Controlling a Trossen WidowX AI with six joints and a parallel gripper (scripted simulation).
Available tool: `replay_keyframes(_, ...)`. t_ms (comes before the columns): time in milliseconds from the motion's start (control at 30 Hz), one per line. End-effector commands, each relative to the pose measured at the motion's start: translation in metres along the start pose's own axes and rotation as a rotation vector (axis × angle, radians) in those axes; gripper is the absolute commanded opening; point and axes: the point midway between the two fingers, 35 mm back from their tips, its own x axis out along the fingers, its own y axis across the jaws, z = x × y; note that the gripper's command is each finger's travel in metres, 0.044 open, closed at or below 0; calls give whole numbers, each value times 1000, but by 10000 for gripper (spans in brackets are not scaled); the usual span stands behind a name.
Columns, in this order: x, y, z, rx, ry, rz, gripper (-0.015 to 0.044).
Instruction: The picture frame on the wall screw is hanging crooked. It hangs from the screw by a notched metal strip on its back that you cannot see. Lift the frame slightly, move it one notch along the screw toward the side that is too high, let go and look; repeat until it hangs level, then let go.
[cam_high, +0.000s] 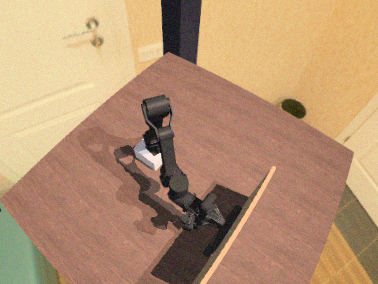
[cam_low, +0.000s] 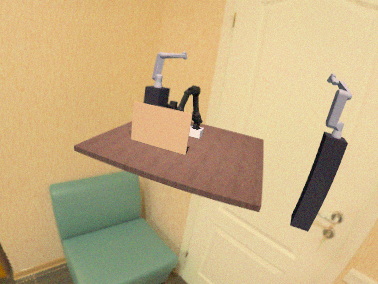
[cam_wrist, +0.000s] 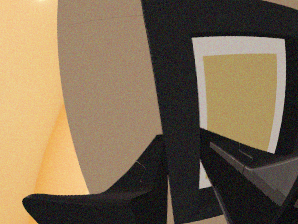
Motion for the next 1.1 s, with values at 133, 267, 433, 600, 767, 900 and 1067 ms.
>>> replay_keyframes(133, 0, -1, 0, -2, 1, 4, 0)
replay_keyframes(267, 0, -2, 1, -2, 1, 4, 0)
replay_keyframes(433, 0, -4, 1, -2, 1, 4, 0)
replay_keyframes(600, 0, -5, 1, -2, 0, 4, 0)
replay_keyframes(767, 0, -5, 1, -3, -4, 3, 0)
replay_keyframes(900, 0, -5, 1, 0, -4, 4, 0)
replay_keyframes(1067, 0, -5, 1, 2, -4, 4, 0)
